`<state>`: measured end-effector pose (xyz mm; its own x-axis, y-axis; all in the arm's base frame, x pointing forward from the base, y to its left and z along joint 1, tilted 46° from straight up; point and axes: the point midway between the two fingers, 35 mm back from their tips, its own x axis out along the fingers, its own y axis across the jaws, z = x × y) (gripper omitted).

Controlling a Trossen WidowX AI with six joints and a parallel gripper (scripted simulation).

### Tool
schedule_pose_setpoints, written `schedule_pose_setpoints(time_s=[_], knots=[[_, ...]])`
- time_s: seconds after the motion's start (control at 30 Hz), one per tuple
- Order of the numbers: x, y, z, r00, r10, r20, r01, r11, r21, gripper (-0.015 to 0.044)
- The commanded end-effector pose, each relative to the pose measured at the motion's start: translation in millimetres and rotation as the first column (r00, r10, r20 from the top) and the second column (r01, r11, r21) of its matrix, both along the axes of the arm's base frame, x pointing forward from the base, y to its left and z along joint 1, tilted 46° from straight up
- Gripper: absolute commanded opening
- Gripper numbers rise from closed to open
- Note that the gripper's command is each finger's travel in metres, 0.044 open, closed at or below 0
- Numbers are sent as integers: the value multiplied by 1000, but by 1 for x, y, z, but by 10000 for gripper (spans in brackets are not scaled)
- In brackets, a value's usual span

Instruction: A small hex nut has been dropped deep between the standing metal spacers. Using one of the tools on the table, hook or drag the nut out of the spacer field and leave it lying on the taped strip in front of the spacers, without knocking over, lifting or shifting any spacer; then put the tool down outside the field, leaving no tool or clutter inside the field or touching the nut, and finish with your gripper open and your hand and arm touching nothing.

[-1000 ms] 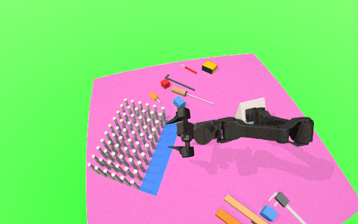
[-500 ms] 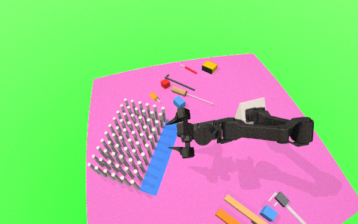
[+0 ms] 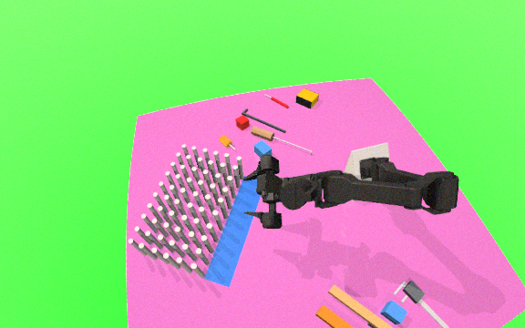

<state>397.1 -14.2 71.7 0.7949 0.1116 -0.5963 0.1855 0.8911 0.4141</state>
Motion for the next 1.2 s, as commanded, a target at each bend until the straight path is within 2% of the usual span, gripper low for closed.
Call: schedule_pose_setpoints(time_s=[0.0, 0.1, 0.27, 0.43, 0.57, 0.73, 0.87, 1.03, 1.17], knots=[[-3, -34, -40, 951, -215, -221, 260, 944, 201, 440], [-14, -67, -80, 786, -397, -474, 575, 750, 326, 440], [-34, -97, -117, 512, -484, -710, 846, 428, 319, 440], [-58, -120, -149, 200, -450, -870, 979, 67, 191, 440], [-80, -135, -172, -58, -340, -939, 975, -223, 21, 440], [-110, -149, -197, -348, -107, -931, 812, -531, -242, 440], [-136, -155, -214, -515, 132, -847, 571, -684, -454, 440], [-170, -159, -232, -610, 456, -649, 172, -723, -669, 440], [-194, -159, -244, -578, 700, -420, -208, -624, -753, 440]])
